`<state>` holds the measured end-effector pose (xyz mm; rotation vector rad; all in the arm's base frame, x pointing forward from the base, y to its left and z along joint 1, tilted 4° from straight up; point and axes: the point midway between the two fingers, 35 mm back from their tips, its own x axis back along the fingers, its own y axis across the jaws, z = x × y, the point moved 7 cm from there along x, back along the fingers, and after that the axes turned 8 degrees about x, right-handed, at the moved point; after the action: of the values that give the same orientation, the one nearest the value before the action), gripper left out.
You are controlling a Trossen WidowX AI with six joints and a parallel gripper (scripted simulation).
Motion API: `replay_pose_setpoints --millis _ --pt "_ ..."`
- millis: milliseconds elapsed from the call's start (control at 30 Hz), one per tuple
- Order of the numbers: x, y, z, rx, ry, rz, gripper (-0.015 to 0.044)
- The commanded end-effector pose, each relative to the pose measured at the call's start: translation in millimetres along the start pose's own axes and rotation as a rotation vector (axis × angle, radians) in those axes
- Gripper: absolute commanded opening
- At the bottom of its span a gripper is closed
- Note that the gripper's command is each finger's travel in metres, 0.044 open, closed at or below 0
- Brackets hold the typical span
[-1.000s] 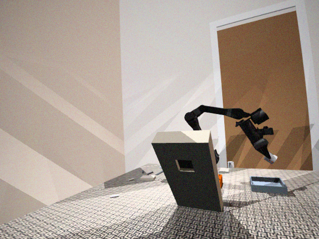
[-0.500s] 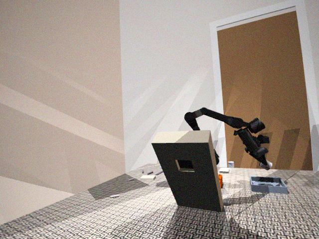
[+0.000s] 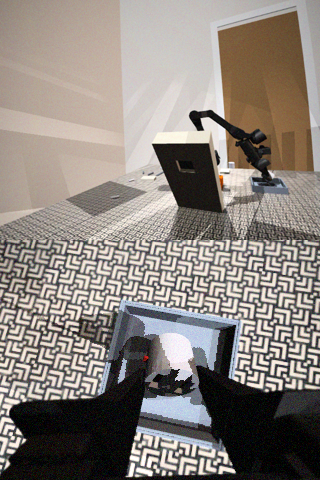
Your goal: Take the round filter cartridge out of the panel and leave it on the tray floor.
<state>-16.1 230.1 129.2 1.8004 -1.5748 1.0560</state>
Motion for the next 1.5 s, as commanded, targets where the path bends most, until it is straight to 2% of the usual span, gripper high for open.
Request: replay_pose_setpoints --millis 0,167,733,900,1033,1100,1167,1200,1467 --pt "-15.4 1.6 11.6 0.0 -0.001 0.001 0.0" --pt "-17.6 1.9 13.6 0.0 -0.001 0.001 0.0" --pt "-14.3 1.7 12.4 -0.002 0.008 0.0 0.044" --pt "-7.6 0.9 6.8 -0.002 0.008 0.0 0.044" --pt "37.4 -2.7 -19.0 -0.002 0.01 0.0 0.044" --pt "46.3 -3.2 -22.3 -0.002 0.01 0.0 0.044" --pt "46.3 -3.2 -22.3 -0.002 0.01 0.0 0.044" --pt "31.9 -2.4 -18.2 0.003 0.003 -0.003 0.044" --pt "31.9 -2.4 -18.2 0.003 0.003 -0.003 0.044"
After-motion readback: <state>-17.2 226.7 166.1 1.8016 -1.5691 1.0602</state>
